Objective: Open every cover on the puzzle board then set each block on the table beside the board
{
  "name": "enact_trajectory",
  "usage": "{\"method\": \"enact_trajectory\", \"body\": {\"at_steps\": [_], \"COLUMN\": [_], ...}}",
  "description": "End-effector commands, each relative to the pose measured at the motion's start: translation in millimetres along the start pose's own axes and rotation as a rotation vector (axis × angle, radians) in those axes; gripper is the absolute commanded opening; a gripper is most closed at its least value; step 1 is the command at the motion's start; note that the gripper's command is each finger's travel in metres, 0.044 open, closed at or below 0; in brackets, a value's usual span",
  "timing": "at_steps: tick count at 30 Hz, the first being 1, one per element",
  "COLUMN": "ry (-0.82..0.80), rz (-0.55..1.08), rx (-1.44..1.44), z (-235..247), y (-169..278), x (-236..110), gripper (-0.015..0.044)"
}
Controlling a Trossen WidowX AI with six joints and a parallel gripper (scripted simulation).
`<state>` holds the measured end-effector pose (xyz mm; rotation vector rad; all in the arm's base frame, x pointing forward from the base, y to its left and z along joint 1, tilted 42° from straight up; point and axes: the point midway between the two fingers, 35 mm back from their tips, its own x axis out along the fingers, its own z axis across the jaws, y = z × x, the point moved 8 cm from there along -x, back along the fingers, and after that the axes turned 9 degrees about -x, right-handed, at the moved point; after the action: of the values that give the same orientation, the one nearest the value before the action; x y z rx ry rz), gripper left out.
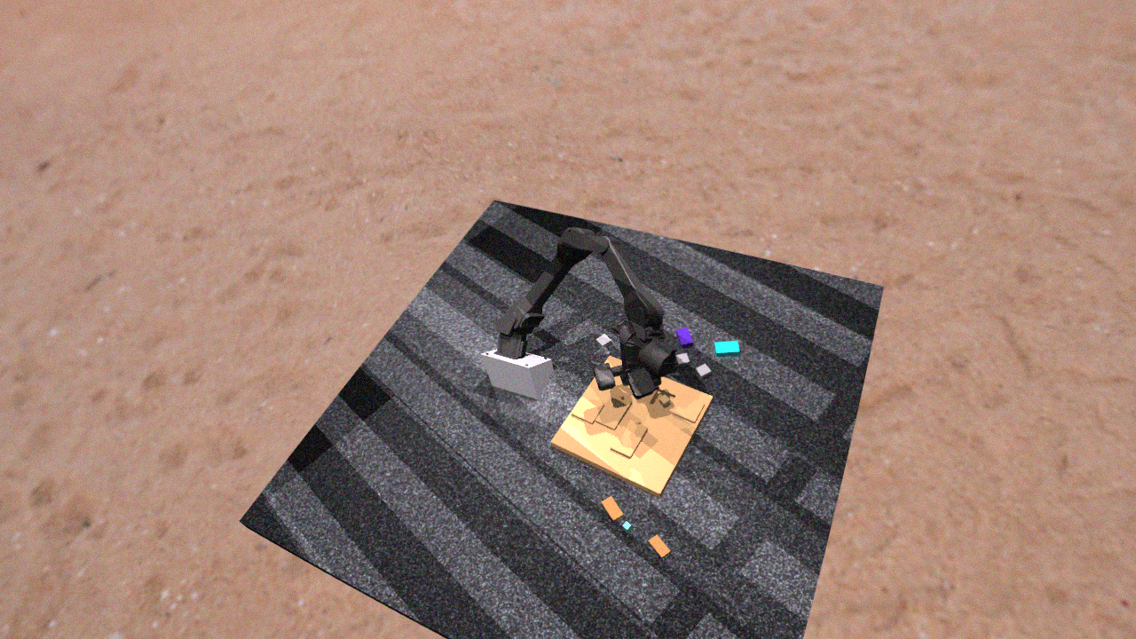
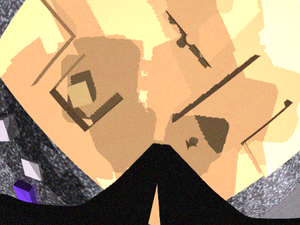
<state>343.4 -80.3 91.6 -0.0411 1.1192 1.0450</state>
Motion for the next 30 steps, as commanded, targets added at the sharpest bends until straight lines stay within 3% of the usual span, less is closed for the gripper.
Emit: {"method": "enact_trajectory", "body": {"at_steps": [1, 16, 30], "ry": [0.005, 0.005, 0.005], "rz": [0.002, 0.009, 0.009], "rx": [0.14, 0.743, 0.769], "z": [-15.8, -79.1, -81.6], "y": [10.4, 62.5, 65.1], "x": [0.6, 7.7, 8.3], "gripper": [0.0, 0.0, 0.0]}}
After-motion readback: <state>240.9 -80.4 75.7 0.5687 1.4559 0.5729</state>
